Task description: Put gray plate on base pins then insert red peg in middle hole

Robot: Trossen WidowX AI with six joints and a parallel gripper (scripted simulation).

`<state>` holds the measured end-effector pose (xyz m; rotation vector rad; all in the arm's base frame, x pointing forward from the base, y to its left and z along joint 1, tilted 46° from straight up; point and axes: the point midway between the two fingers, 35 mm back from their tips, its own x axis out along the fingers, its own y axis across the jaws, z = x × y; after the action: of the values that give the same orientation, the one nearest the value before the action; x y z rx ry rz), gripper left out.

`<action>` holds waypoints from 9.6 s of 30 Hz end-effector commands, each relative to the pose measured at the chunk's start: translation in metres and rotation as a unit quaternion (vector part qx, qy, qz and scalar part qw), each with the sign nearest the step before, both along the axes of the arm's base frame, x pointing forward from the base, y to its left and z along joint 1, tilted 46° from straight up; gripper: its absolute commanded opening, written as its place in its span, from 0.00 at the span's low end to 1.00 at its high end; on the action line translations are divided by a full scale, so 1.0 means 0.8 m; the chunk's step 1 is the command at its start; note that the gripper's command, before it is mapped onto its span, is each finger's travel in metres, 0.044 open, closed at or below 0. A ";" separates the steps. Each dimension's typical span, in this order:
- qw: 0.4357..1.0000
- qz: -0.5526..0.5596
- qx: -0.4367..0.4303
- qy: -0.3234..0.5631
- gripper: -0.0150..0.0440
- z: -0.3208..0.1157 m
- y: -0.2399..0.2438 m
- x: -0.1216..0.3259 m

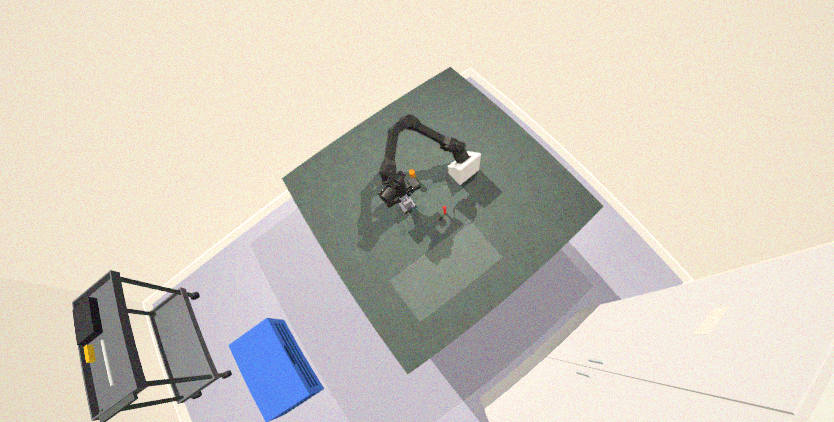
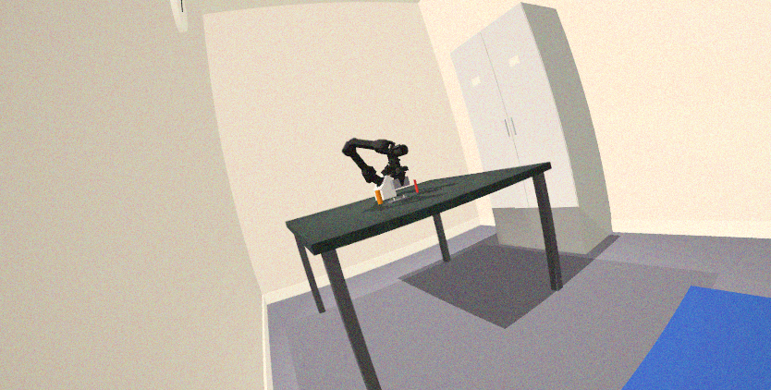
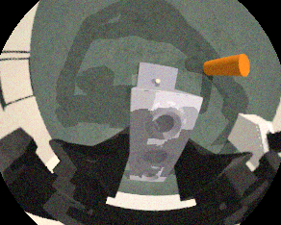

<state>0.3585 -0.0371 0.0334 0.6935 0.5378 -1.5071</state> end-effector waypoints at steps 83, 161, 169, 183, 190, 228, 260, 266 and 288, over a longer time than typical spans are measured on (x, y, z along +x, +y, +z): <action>1.000 -0.018 -0.009 -0.017 0.65 -0.023 -0.067 -0.006; 0.957 0.200 -0.006 0.210 1.00 -0.159 0.143 -0.149; 0.957 0.200 -0.007 0.210 1.00 -0.170 0.131 -0.150; 0.957 0.200 -0.008 0.210 0.87 -0.183 0.116 -0.151; 0.957 0.200 -0.008 0.210 0.56 -0.183 0.116 -0.151; 0.957 0.201 -0.005 0.210 0.25 -0.127 0.181 -0.144; 0.955 0.207 0.003 0.211 0.25 -0.071 0.143 -0.085; 0.956 0.204 0.006 0.209 0.25 -0.060 0.131 -0.074; 0.957 0.203 0.004 0.206 0.25 -0.010 0.083 -0.038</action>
<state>0.3232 0.0350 0.0191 0.2459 0.9457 -1.2581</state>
